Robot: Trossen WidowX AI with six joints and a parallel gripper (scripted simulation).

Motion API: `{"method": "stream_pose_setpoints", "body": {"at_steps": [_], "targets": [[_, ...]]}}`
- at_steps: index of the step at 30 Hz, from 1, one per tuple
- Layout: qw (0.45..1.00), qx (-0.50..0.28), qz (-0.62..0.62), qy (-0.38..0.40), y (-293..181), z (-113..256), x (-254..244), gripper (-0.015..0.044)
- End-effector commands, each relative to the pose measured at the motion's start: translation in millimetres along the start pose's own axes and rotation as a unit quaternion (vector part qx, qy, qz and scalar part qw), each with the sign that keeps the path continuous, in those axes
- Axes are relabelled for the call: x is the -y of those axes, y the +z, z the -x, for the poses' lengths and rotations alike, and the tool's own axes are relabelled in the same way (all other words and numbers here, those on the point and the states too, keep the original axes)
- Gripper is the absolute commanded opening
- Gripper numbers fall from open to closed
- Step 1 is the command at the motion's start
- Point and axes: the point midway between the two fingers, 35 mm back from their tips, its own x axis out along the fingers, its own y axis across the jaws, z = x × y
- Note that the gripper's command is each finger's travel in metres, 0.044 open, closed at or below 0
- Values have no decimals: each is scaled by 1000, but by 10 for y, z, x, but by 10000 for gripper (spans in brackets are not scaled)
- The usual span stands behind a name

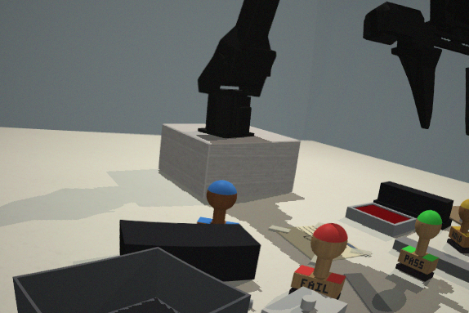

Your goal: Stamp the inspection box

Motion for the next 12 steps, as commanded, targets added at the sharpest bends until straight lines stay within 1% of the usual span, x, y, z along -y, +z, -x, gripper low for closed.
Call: {"method": "stream_pose_setpoints", "body": {"at_steps": [1, 12], "targets": [[1000, 0, -1, -2, -2, 2, 6, 266], [1000, 0, 0, 0, 0, 0, 0, 266]]}}
